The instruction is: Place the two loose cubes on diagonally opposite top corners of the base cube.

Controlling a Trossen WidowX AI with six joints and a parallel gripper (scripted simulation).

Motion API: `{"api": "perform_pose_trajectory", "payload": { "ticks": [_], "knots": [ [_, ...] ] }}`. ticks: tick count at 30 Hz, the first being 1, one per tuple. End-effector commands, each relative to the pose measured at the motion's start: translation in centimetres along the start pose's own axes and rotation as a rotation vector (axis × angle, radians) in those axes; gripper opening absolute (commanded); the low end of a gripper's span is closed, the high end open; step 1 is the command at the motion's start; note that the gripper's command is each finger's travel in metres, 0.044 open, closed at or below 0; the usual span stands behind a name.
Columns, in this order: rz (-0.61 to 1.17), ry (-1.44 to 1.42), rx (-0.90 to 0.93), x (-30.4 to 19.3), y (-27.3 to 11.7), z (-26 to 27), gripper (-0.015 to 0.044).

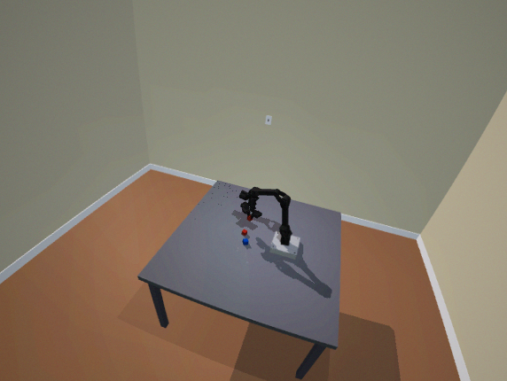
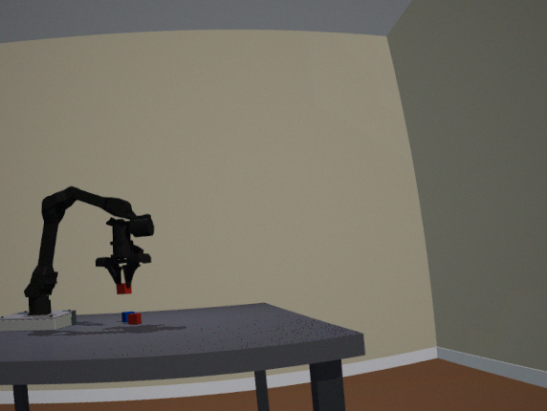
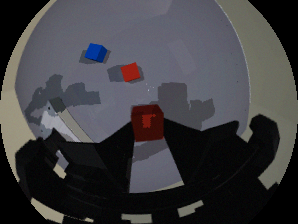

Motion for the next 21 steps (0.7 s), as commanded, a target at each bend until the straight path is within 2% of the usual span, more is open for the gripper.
{"api": "perform_pose_trajectory", "payload": {
  "ticks": [1,21],
  "knots": [
    [-0.002,-0.017,0.003,1.2,0.4,0.5,0.0105],
    [-0.007,-0.120,0.005,6.8,1.8,3.1,0.0105]
  ]
}}
Point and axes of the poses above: the point midway between the two fingers, 35 mm back from their tips, its own y axis out along the fingers, its own z axis across the jaws, x = y × z, the point moved 6 cm from there along -y, back along the fingers, and after that the axes turned 8 degrees about -y, right-handed, at the moved point
